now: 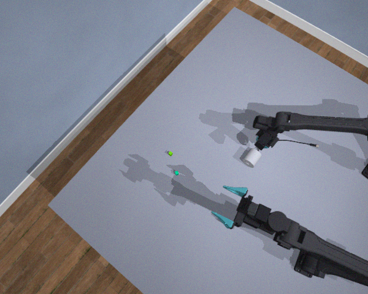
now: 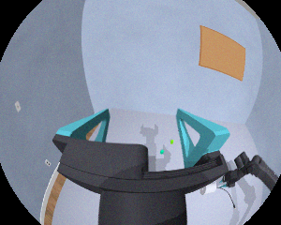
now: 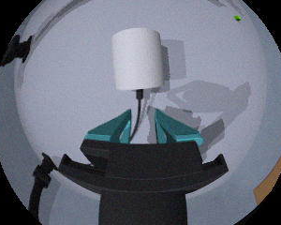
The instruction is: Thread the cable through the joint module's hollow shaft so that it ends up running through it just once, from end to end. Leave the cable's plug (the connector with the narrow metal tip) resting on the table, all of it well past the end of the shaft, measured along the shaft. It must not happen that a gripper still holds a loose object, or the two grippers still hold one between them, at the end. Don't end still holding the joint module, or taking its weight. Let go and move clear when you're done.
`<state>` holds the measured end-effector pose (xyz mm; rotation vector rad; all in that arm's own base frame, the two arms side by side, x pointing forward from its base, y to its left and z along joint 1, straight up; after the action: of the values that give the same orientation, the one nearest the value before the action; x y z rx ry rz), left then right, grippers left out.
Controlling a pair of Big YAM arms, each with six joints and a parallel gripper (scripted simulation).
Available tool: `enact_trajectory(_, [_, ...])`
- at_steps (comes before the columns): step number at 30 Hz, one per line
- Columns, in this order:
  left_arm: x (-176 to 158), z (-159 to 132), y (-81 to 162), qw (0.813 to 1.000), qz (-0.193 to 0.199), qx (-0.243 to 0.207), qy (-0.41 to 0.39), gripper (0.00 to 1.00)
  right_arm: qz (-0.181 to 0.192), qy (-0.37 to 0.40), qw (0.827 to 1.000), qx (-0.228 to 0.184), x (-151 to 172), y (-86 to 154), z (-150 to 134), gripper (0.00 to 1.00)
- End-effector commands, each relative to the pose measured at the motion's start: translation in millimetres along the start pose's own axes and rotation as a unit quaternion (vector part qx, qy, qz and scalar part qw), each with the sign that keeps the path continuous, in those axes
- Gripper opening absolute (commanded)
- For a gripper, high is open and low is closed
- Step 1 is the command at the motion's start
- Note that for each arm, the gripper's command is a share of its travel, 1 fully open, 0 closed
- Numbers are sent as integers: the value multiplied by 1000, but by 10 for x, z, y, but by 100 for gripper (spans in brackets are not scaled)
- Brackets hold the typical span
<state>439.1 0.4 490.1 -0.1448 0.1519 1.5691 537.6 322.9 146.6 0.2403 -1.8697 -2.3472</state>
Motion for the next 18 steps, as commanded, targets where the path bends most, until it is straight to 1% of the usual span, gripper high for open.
enact_trajectory(1, [-15,120,-25,1000,-1,-8,-6,96,-39,-29,998,-29,-15,199,-138,32])
enact_trajectory(5, [-15,120,-25,1000,-1,-8,-6,96,-52,-45,995,-71,52,176,-203,32])
enact_trajectory(9, [-15,120,-25,1000,-1,-8,-6,96,-61,-55,992,-99,99,179,-287,32])
enact_trajectory(12, [-15,120,-25,1000,-1,-8,-6,96,-62,-56,991,-104,109,179,-300,32])
enact_trajectory(13, [-15,120,-25,1000,-1,-8,-6,96,-68,-46,990,-112,76,209,-180,32])
enact_trajectory(14, [-15,120,-25,1000,-1,-8,-6,96,-57,-41,991,-113,183,133,-136,32])
enact_trajectory(15, [-15,120,-25,1000,-1,-8,-6,96,-58,-40,991,-115,187,135,-139,32])
enact_trajectory(16, [-15,120,-25,1000,-1,-8,-6,96,-57,-41,991,-116,191,136,-147,32])
enact_trajectory(17, [-15,120,-25,1000,-1,-8,-6,96,-61,-55,990,-115,130,185,-324,32])
enact_trajectory(18, [-15,120,-25,1000,-1,-8,-6,96,-70,-49,990,-115,75,244,-317,32])
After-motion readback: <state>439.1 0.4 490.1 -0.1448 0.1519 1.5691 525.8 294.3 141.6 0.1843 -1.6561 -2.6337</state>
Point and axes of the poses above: on each arm, the point where the finger pads meet when closed, its own y axis back along the fingers, its own x axis across the jaws, z = x × y, the point moved 8 cm from there along y, back along the fingers, and after that the axes turned 11 degrees about y, right-handed, at the moved point
